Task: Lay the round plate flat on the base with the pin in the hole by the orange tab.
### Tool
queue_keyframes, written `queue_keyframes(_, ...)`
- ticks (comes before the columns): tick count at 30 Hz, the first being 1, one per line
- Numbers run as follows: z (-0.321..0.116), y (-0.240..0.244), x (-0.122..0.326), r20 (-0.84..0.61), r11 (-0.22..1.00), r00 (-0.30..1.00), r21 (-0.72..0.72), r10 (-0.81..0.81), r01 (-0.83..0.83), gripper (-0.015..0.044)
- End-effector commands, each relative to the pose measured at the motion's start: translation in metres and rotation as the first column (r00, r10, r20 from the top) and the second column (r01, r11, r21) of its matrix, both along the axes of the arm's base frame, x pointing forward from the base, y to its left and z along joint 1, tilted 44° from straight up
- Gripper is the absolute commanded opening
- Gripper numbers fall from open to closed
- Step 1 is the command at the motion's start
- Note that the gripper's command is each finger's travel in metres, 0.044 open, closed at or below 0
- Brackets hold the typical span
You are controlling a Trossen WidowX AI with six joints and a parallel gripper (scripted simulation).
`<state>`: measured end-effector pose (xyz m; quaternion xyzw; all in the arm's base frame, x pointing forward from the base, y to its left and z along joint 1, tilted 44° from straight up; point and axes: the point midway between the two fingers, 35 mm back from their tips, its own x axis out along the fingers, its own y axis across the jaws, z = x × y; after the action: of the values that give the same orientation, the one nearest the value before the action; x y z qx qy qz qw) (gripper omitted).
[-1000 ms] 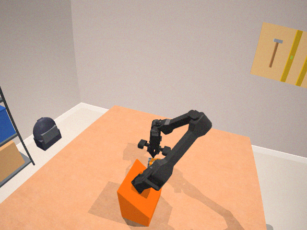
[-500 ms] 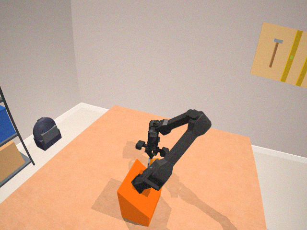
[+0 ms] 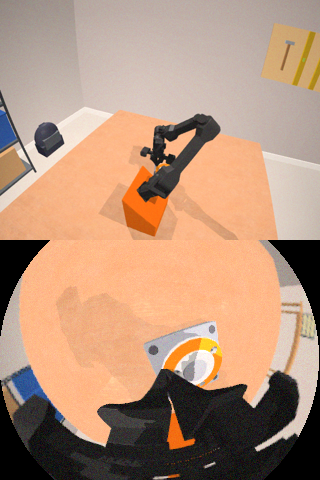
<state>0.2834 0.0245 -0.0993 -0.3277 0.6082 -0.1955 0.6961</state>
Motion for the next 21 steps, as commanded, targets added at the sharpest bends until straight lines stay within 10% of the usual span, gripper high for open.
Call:
queue_keyframes(1, -0.0013, -0.0023, -0.0066, -0.011, 1.0, 1.0, -0.002, -0.005, 0.005, 0.0)
queue_keyframes(21, 0.0018, 0.0001, -0.0136, -0.012, 1.0, 1.0, -0.002, -0.005, 0.005, 0.0)
